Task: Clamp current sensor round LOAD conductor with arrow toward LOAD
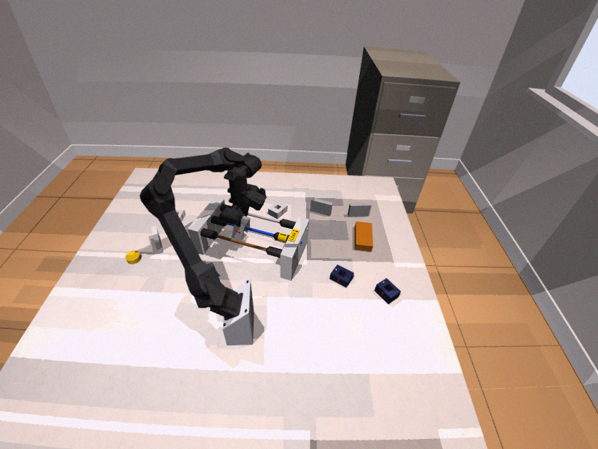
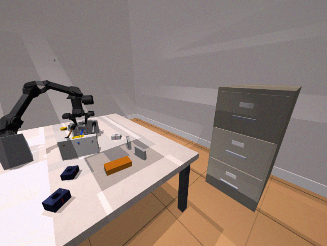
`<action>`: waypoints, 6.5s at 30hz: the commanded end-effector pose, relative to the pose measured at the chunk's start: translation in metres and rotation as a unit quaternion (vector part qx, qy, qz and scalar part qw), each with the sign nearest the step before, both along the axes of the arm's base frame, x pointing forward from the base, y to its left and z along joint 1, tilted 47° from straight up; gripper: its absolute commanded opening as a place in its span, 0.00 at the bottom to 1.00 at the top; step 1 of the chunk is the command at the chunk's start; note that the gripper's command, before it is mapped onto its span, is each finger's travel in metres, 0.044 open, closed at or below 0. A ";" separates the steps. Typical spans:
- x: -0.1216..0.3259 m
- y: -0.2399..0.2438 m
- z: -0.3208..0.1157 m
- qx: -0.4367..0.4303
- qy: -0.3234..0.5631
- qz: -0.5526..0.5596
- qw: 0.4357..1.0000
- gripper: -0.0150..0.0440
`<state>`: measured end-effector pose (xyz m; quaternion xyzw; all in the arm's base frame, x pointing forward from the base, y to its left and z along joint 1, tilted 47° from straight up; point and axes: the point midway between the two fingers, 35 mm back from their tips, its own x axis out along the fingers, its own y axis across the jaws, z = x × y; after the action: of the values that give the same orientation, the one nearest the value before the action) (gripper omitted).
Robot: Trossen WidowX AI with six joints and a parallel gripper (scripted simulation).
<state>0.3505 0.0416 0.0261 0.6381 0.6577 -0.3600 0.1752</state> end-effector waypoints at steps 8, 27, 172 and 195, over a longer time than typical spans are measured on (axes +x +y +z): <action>0.000 -0.001 0.001 0.000 -0.001 -0.001 1.000 0.25; 0.000 -0.001 0.001 0.000 -0.001 -0.001 1.000 0.88; -0.004 0.035 -0.028 0.003 -0.001 -0.005 1.000 0.25; -0.004 0.035 -0.028 0.003 -0.001 -0.005 1.000 0.25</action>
<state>0.3419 0.0759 -0.0095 0.6359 0.6555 -0.3698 0.1709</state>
